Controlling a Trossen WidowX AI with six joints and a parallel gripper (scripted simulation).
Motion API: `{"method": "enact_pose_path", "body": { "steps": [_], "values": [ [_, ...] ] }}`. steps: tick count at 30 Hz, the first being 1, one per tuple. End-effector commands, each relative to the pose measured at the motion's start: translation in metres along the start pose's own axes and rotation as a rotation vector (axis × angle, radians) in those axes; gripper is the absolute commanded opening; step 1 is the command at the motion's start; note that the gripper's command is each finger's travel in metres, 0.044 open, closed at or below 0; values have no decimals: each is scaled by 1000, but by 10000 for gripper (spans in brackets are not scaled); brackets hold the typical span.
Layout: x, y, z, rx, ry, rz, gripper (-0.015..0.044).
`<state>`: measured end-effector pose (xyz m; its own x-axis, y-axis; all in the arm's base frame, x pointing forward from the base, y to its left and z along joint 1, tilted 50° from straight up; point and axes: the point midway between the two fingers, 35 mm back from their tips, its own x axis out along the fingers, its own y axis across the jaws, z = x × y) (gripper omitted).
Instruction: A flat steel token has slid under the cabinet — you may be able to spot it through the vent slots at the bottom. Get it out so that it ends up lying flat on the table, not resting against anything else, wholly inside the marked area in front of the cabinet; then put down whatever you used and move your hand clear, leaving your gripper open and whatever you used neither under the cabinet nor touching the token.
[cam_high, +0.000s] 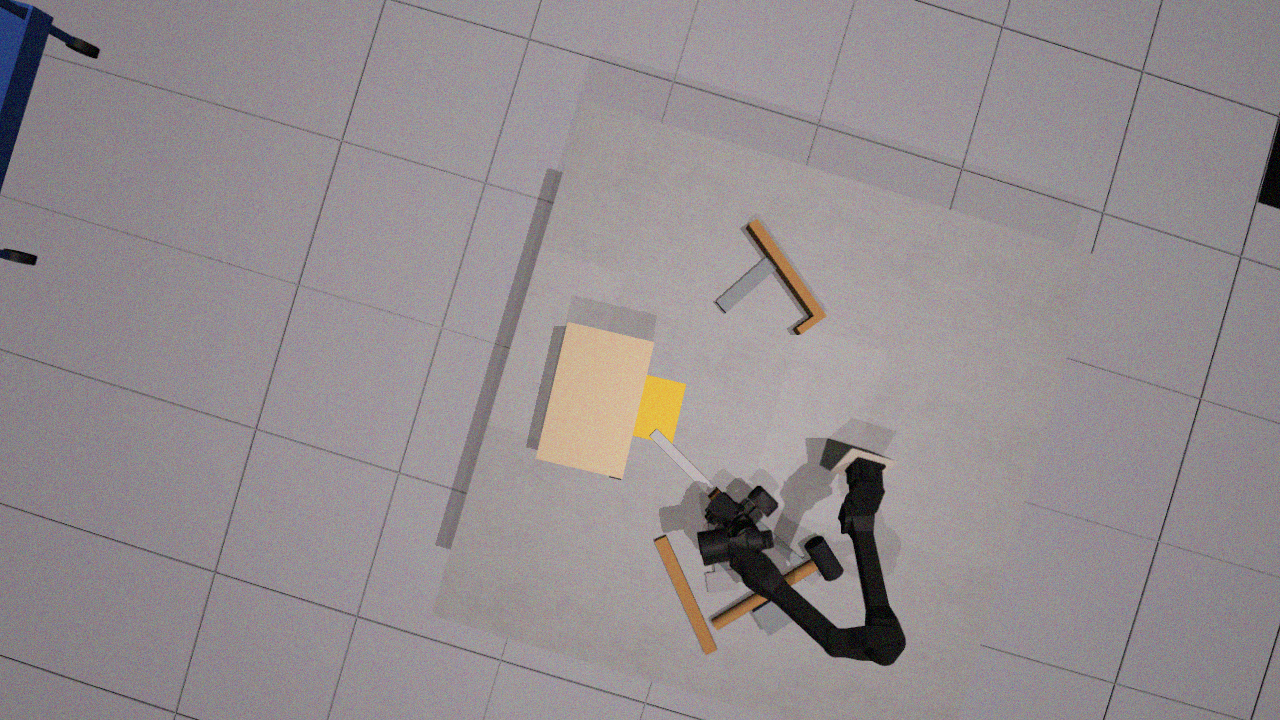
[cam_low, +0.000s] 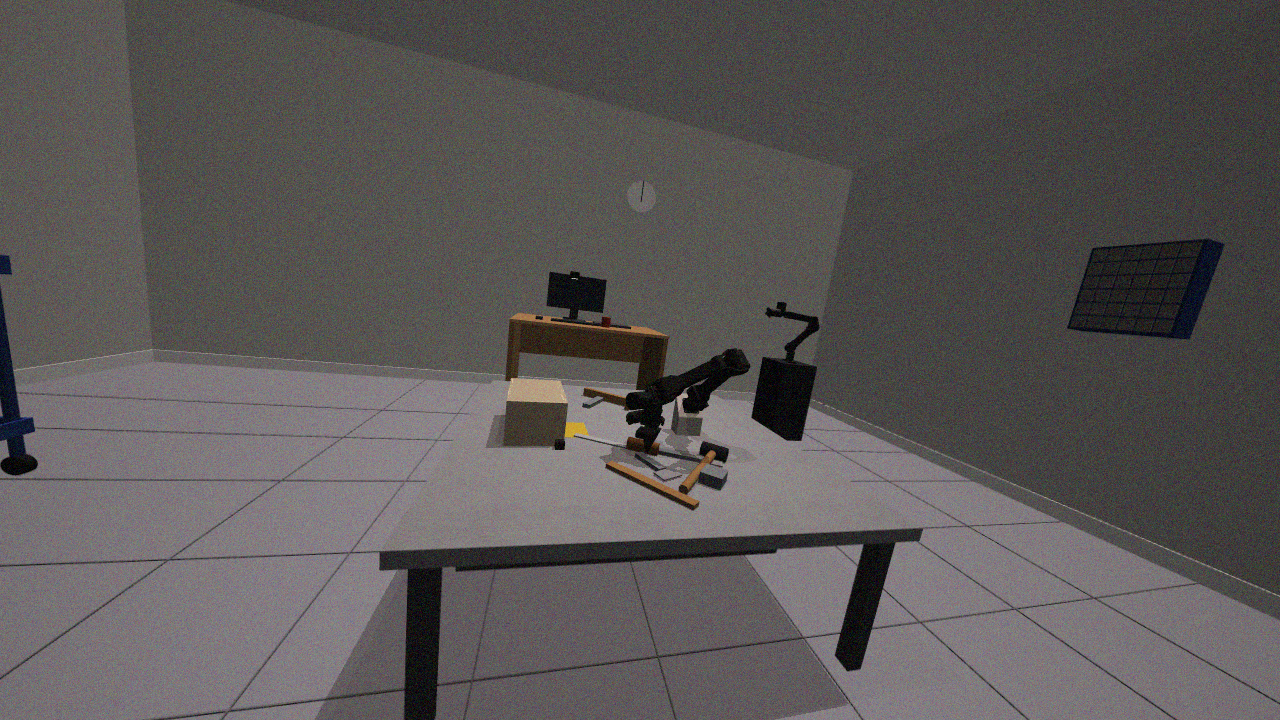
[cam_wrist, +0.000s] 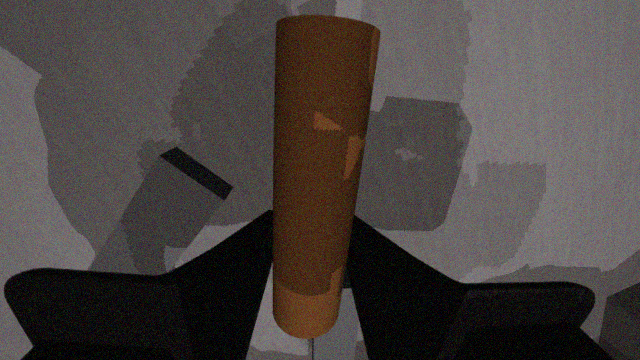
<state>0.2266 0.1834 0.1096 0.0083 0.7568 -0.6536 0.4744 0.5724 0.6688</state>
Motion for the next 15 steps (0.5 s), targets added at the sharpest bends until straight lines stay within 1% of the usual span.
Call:
{"method": "enact_pose_path", "body": {
  "steps": [1,15],
  "values": [
    [-3,5,-1,-52,-3,13,0],
    [-3,5,-1,-163,-4,13,0]
  ]
}}
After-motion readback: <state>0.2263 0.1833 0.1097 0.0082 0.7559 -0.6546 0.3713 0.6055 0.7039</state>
